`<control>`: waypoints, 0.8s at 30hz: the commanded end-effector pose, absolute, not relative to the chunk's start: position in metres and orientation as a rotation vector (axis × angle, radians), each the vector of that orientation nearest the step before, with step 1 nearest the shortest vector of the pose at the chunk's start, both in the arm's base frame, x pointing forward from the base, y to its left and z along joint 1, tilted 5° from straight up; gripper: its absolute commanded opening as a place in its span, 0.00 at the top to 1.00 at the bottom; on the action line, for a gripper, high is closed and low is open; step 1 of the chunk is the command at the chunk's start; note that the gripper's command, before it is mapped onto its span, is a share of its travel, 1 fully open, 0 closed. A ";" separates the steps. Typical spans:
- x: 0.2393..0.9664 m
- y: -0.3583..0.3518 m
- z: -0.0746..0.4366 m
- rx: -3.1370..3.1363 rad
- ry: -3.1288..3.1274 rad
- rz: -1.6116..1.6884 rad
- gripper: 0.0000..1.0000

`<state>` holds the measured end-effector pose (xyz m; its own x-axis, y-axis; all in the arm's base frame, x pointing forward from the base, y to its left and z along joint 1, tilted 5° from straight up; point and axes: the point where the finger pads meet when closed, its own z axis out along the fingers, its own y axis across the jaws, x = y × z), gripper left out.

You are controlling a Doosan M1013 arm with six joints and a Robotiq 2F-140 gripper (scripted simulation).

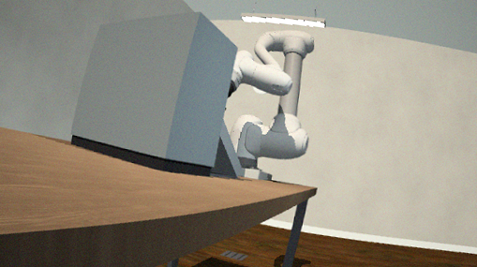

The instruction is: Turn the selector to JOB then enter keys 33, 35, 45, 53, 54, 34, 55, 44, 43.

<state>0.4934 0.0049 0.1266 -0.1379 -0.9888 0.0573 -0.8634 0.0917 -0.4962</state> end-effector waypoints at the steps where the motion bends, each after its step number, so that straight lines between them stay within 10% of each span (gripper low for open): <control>1: 0.491 0.049 0.118 -1.946 1.992 -0.583 1.00; 24: 0.501 0.047 0.100 -1.946 1.992 -0.583 1.00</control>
<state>0.5023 0.0481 0.1064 -0.0405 -0.9969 0.0675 -0.8724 0.0023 -0.4889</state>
